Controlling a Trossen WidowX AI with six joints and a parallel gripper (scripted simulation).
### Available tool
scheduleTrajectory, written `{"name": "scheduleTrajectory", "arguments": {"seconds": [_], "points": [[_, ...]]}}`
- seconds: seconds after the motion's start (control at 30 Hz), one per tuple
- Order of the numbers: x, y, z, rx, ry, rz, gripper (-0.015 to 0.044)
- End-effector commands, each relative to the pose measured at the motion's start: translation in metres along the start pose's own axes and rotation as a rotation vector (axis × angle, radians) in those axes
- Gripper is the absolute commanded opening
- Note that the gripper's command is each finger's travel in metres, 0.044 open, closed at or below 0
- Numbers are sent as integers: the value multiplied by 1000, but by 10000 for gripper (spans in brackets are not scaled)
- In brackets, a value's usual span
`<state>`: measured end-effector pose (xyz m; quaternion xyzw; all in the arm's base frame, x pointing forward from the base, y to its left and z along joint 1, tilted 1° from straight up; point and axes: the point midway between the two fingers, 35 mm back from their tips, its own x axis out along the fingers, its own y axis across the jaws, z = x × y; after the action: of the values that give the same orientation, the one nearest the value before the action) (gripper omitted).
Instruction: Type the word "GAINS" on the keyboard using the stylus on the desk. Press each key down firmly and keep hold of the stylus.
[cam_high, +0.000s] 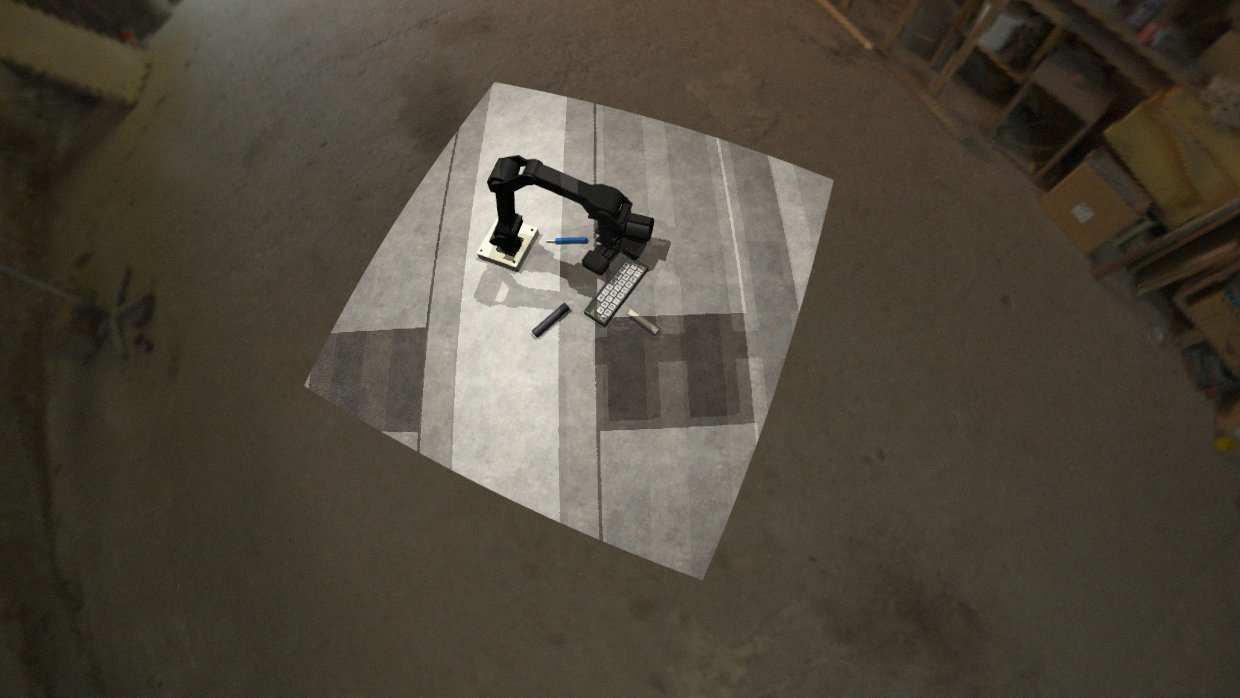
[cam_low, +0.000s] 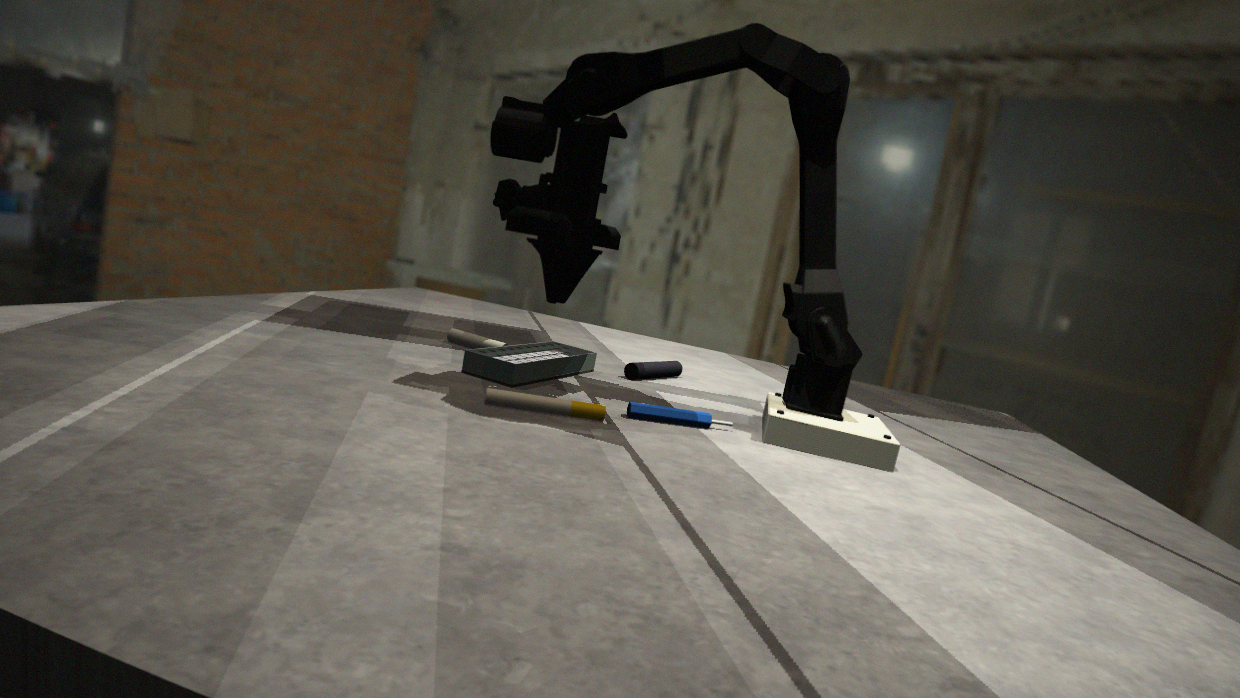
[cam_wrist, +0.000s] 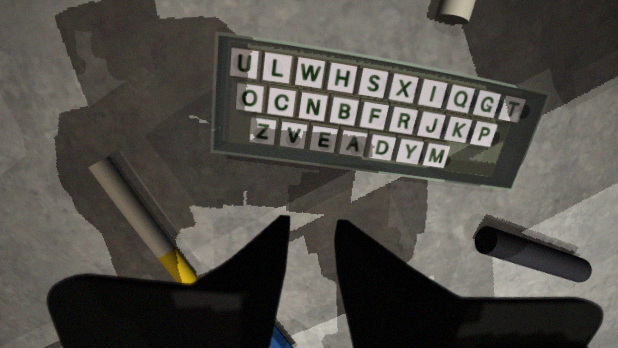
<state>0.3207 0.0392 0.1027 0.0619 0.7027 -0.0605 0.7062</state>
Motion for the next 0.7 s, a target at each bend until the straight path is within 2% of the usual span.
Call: {"name": "scheduleTrajectory", "arguments": {"seconds": [0.0, 0.2, 0.27, 0.67], "points": [[17, 16, -47, -159, 142, -34, 150], [36, 22, -145, -484, 437, -121, 150], [38, 20, -164, -548, 499, -142, 150], [43, 21, -167, -556, 506, -145, 150]]}}
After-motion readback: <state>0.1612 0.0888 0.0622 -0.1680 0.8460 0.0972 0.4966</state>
